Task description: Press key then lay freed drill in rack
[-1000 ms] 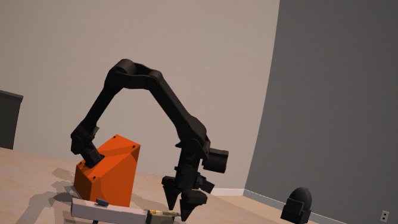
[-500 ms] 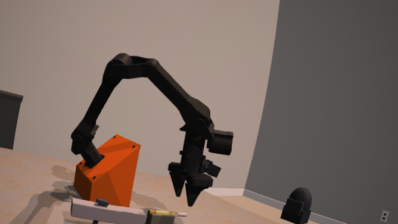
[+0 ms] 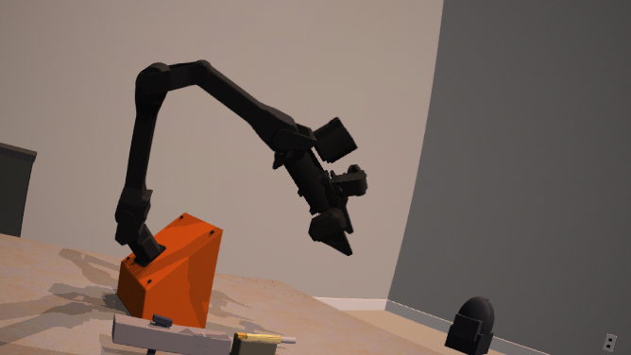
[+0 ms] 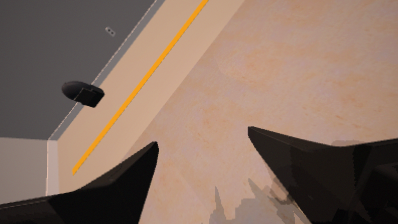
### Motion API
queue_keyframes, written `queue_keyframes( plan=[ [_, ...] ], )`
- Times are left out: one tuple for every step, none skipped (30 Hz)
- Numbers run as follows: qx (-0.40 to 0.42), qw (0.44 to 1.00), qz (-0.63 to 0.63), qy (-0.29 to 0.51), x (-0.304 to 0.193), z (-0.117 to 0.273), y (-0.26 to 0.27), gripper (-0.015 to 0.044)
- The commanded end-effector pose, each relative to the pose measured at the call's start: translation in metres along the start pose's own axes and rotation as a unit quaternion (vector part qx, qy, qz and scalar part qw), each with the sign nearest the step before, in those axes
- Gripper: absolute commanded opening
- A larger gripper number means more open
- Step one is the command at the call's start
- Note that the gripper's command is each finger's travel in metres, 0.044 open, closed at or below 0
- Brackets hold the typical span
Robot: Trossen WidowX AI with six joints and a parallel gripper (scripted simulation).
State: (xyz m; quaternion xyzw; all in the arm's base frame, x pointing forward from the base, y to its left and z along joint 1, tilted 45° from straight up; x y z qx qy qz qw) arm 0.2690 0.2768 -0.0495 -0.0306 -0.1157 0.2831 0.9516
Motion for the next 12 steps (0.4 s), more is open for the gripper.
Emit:
queue_keyframes(
  plan=[
    [0.101, 0.989, -0.074, -0.077, 0.015, 0.032, 0.04, 0.044],
    [0.125, 0.984, -0.088, -0.092, 0.018, 0.041, 0.048, 0.044],
    [0.15, 0.978, -0.101, -0.106, 0.021, 0.05, 0.057, 0.044],
    [0.175, 0.971, -0.113, -0.118, 0.023, 0.06, 0.065, 0.044],
    [0.201, 0.963, -0.124, -0.129, 0.025, 0.07, 0.074, 0.044],
    [0.228, 0.954, -0.134, -0.139, 0.026, 0.08, 0.082, 0.044],
    [0.255, 0.945, -0.144, -0.147, 0.027, 0.091, 0.09, 0.044],
    [0.282, 0.935, -0.152, -0.154, 0.028, 0.102, 0.098, 0.044],
    [0.309, 0.924, -0.16, -0.16, 0.028, 0.113, 0.106, 0.044],
    [0.336, 0.912, -0.167, -0.164, 0.028, 0.125, 0.113, 0.044],
    [0.364, 0.9, -0.172, -0.167, 0.027, 0.137, 0.12, 0.044],
    [0.392, 0.887, -0.178, -0.169, 0.025, 0.149, 0.127, 0.044]
  ],
)
Point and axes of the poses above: the point midway between the two fingers, 35 mm back from their tips, its own z axis back along the fingers, its own y axis across the jaws, x = y × z, the point moved 4 cm from there along z, back along the fingers, and after that the axes turned 5 degrees about -z, right-handed, at the moved point
